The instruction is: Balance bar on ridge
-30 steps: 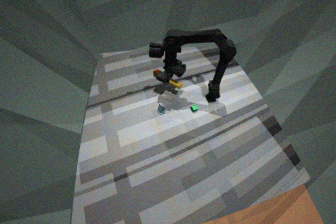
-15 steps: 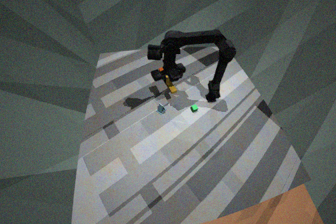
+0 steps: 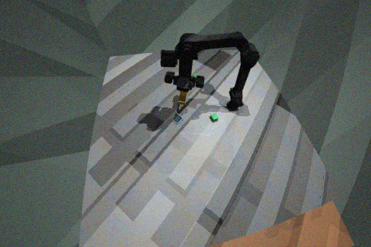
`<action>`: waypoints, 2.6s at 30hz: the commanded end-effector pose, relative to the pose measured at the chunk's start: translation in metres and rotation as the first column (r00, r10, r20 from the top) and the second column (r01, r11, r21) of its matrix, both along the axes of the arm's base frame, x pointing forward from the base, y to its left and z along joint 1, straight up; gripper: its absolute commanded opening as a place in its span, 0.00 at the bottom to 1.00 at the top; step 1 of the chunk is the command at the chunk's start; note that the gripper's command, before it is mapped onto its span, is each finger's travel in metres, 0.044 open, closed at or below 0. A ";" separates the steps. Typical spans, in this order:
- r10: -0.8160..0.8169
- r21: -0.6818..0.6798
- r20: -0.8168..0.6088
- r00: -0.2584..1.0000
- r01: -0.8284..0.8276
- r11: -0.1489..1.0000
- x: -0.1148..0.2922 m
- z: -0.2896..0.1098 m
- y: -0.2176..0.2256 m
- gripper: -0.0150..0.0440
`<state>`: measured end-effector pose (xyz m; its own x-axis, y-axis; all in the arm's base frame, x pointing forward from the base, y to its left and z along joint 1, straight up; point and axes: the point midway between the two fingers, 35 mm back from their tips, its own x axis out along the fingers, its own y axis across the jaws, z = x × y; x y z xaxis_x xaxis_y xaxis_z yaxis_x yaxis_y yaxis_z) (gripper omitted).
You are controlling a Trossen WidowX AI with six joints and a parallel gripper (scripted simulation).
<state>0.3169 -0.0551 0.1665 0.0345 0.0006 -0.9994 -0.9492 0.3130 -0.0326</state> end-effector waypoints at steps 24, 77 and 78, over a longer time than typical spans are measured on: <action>-0.882 0.029 -0.016 0.470 0.882 0.470 0.024 0.003 0.031 0.25; -0.120 0.003 -0.072 -0.990 0.120 -0.993 0.053 -0.005 0.067 0.25; -0.094 0.002 -0.072 -0.993 0.094 -0.996 0.053 -0.007 0.067 0.25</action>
<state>0.3702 0.0112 0.1646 0.0386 0.0062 -0.9992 0.9894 -0.1402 0.0373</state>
